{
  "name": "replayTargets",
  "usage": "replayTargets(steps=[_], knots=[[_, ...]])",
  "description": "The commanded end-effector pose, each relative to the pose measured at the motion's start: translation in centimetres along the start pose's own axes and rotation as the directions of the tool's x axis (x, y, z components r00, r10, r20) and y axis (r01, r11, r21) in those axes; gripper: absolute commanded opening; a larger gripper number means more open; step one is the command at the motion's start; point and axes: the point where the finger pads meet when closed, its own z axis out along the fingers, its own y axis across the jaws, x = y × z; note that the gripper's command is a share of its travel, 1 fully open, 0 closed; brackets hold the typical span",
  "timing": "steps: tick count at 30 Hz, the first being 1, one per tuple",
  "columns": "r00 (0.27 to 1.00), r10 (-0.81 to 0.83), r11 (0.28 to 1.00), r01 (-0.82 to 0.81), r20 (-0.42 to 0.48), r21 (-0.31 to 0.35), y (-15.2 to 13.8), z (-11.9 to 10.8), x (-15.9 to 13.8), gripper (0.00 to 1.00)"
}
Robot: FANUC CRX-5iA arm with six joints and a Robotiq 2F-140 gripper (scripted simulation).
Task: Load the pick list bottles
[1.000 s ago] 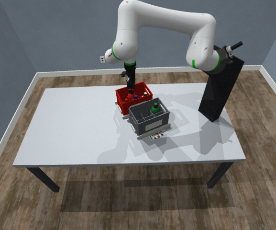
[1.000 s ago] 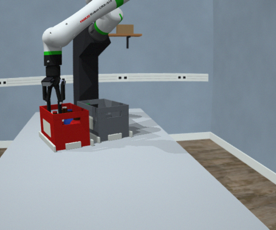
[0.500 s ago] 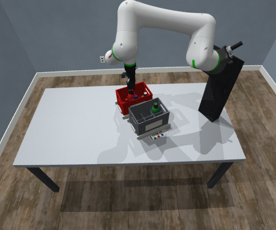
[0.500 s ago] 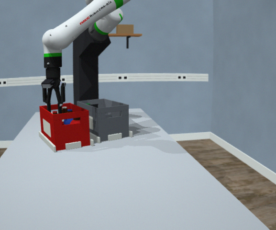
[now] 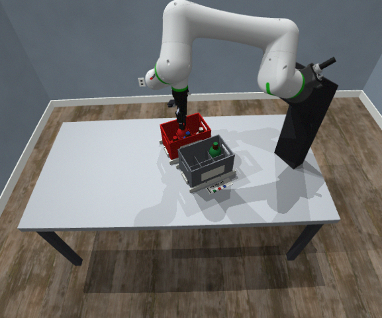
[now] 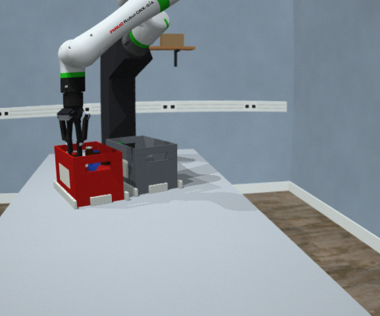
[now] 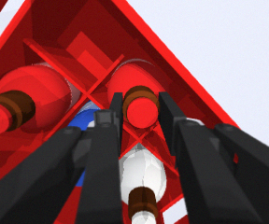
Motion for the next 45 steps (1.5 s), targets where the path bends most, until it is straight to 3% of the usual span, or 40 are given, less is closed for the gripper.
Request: replayTargets(steps=[1, 32, 45], knots=[[1.000, 0.000, 1.000, 0.000, -0.001, -0.001, 0.0, -0.1, 0.1, 0.10], [1.000, 0.000, 1.000, 0.000, -0.001, -0.001, 0.0, -0.1, 0.1, 0.10], [1.000, 0.000, 1.000, 0.000, -0.001, -0.001, 0.0, -2.3, 0.1, 0.10]])
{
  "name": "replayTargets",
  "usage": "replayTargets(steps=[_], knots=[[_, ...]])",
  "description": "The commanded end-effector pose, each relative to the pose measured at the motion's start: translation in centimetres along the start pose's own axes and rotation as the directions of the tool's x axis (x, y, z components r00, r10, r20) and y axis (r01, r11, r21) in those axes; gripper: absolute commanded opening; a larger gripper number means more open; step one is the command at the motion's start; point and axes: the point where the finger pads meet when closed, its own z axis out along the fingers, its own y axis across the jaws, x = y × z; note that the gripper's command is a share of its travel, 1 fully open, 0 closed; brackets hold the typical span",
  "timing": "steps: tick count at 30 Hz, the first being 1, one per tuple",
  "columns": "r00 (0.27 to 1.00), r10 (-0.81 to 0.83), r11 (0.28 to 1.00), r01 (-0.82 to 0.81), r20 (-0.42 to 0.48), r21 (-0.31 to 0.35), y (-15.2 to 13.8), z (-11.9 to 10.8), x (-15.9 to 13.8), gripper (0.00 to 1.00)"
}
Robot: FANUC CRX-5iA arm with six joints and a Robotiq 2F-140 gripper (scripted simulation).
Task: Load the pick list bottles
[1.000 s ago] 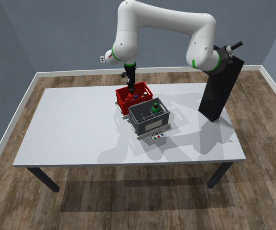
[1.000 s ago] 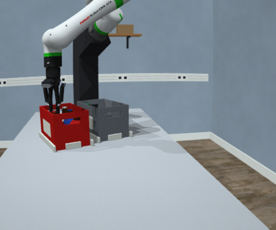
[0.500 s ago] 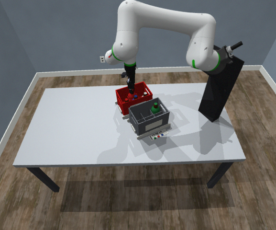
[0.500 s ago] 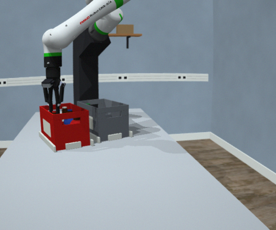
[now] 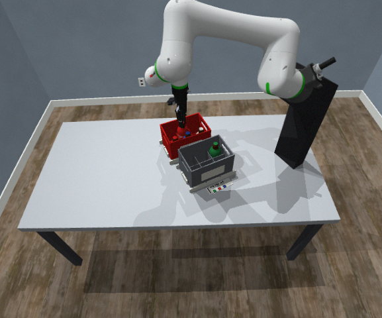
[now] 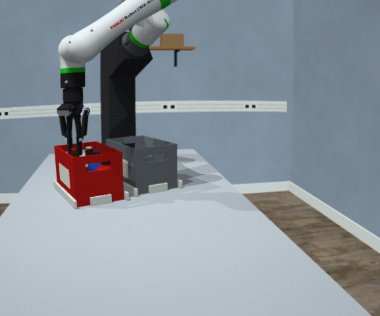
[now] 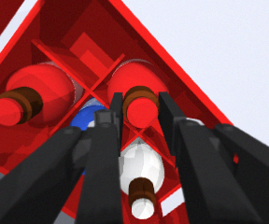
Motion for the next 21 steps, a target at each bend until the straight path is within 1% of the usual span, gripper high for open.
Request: replayTargets(steps=[1, 4, 19, 21], knots=[[1.000, -0.001, 1.000, 0.001, -0.001, -0.001, 0.0, -0.8, 0.1, 0.10], [1.000, -0.001, 1.000, 0.001, -0.001, -0.001, 0.0, -0.9, 0.1, 0.10], [1.000, -0.001, 1.000, 0.001, -0.001, -0.001, 0.0, -3.4, 0.1, 0.10], [1.000, -0.001, 1.000, 0.001, -0.001, -0.001, 0.0, -3.4, 0.1, 0.10]])
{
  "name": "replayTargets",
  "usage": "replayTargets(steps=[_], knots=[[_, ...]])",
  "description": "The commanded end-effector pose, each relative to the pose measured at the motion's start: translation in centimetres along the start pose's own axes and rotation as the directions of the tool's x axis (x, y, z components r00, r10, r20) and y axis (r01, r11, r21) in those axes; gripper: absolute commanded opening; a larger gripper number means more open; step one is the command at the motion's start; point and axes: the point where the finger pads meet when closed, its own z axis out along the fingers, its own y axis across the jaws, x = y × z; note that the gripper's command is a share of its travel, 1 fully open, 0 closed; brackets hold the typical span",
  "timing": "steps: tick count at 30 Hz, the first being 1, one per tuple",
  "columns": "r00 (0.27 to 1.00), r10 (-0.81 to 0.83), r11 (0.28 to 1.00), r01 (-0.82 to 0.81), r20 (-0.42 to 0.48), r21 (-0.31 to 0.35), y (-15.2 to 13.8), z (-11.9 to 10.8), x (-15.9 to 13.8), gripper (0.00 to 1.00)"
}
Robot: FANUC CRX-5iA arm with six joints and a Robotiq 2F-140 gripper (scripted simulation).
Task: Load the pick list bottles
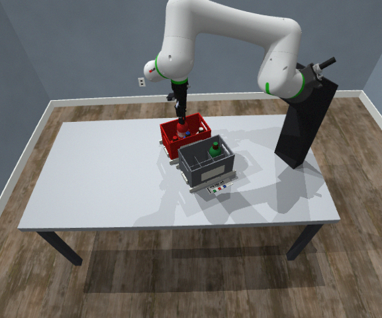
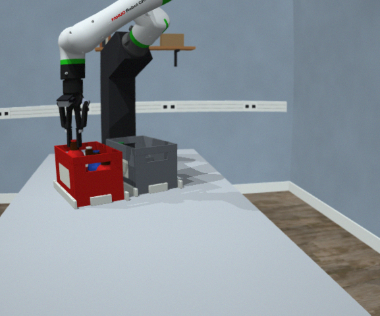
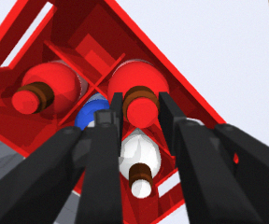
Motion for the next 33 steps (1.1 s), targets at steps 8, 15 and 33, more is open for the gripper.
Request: replayTargets(steps=[8, 15, 33], knots=[[1.000, 0.000, 1.000, 0.000, -0.001, -0.001, 0.0, -1.6, 0.1, 0.10], [1.000, 0.000, 1.000, 0.000, -0.001, -0.001, 0.0, -2.8, 0.1, 0.10], [1.000, 0.000, 1.000, 0.000, -0.001, -0.001, 0.0, -5.3, 0.1, 0.10]])
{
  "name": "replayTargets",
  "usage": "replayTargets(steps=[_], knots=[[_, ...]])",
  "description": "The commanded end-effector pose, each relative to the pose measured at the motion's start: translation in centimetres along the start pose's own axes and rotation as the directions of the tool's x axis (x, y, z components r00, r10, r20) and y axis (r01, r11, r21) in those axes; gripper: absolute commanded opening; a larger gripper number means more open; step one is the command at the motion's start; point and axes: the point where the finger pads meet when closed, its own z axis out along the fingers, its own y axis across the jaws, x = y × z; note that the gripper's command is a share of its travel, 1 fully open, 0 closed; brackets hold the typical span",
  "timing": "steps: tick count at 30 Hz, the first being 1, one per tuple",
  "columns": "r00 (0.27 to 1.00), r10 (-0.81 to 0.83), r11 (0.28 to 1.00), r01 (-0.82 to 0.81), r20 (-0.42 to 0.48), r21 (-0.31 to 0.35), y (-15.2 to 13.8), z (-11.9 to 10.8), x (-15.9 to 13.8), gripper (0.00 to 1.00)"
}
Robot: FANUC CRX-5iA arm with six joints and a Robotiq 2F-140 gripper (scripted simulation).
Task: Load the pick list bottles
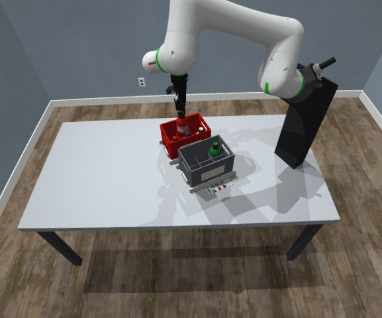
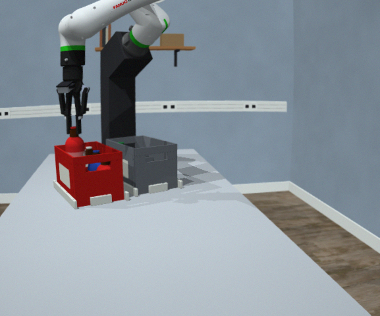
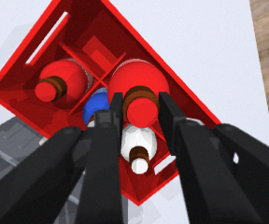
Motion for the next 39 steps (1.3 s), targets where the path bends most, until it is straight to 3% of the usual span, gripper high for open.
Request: replayTargets(steps=[1, 39], knots=[[1.000, -0.001, 1.000, 0.001, -0.001, -0.001, 0.0, -0.4, 0.1, 0.10], [1.000, -0.001, 1.000, 0.000, -0.001, -0.001, 0.0, -6.1, 0.1, 0.10]])
